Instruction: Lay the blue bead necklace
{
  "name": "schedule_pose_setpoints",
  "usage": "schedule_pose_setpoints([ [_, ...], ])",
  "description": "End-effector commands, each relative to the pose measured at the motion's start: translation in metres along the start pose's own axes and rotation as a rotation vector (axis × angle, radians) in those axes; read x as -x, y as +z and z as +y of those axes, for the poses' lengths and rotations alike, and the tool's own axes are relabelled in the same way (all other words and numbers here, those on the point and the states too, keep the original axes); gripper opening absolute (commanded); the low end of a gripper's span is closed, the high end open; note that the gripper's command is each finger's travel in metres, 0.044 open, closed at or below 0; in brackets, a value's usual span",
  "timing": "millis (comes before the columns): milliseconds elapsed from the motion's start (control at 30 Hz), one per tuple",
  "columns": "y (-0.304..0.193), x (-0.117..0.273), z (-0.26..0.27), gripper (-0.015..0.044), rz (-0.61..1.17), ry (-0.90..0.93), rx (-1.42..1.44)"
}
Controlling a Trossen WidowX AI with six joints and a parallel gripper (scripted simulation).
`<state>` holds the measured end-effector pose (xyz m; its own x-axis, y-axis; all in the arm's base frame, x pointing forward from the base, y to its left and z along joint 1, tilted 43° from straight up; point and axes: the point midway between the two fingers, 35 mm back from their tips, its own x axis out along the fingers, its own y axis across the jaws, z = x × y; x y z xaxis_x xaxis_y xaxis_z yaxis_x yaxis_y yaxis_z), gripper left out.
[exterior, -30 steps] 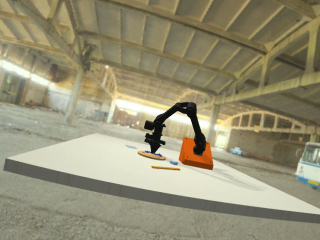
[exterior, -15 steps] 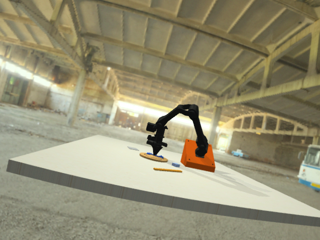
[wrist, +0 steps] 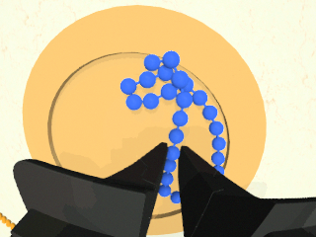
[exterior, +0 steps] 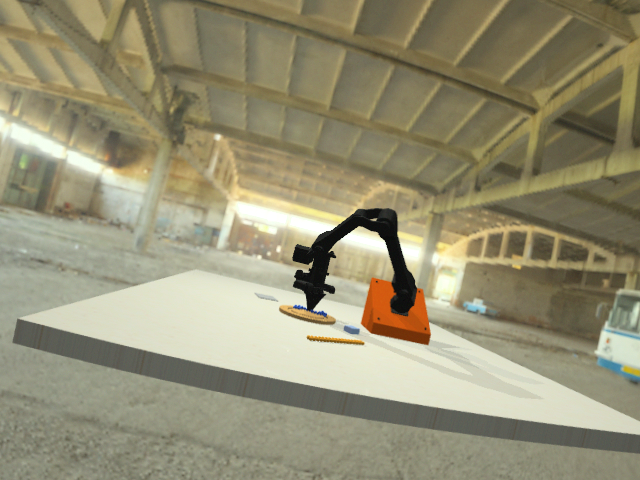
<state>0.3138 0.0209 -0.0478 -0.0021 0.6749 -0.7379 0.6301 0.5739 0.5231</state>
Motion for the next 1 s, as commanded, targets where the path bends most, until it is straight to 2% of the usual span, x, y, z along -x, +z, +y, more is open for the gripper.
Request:
schedule_pose_setpoints([
  [0, 0.000, 0.005, 0.000, 0.0000, 0.001, 0.002, 0.000],
  [667, -0.004, 0.001, 0.012, 0.0000, 0.002, 0.003, 0.000],
  [967, -0.002, 0.004, 0.012, 0.0236, -0.003, 0.001, 0.002],
])
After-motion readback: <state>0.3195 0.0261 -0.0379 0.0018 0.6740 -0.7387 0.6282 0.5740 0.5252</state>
